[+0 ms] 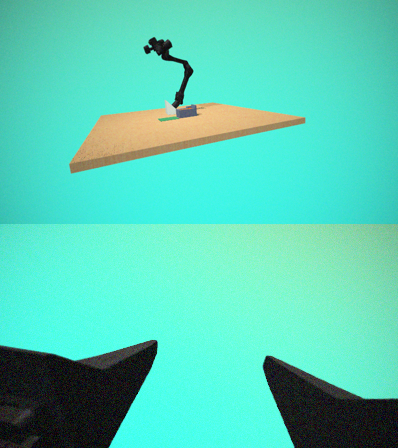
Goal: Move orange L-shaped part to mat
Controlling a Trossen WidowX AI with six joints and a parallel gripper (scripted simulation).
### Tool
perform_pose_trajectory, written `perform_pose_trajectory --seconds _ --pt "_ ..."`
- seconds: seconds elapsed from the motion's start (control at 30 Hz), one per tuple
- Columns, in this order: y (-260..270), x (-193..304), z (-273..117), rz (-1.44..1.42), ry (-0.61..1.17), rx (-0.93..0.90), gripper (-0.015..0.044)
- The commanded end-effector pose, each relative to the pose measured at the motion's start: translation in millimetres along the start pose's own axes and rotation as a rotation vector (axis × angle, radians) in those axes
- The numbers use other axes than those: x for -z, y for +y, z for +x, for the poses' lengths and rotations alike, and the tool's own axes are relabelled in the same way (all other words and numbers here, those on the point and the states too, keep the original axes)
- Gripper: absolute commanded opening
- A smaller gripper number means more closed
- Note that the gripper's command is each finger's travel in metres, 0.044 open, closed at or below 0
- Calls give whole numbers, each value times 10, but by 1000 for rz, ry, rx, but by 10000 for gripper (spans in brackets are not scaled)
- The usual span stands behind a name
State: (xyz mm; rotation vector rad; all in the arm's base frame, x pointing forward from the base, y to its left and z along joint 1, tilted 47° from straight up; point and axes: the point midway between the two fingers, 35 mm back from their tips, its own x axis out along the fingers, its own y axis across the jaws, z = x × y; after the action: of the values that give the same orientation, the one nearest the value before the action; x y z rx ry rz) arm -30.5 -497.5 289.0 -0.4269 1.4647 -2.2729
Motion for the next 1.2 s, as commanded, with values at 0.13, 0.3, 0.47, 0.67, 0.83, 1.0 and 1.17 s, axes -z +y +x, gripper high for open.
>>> perform_pose_trajectory --seconds 0.13,0.3,0.47,0.67,0.83,1.0,1.17 --pt "275 -353 -459 -117 -252 -166 269" --pt "725 -550 -1349 -288 -574 -473 180" --pt "1037 -367 -2194 -428 -778 -782 180" --pt "1189 173 -3093 -605 -909 -1150 180" --pt "1106 858 -3753 -774 -922 -1488 180" --pt "799 1639 -4247 -959 -823 -1820 180" --pt "278 2412 -4556 -1150 -592 -2122 180"
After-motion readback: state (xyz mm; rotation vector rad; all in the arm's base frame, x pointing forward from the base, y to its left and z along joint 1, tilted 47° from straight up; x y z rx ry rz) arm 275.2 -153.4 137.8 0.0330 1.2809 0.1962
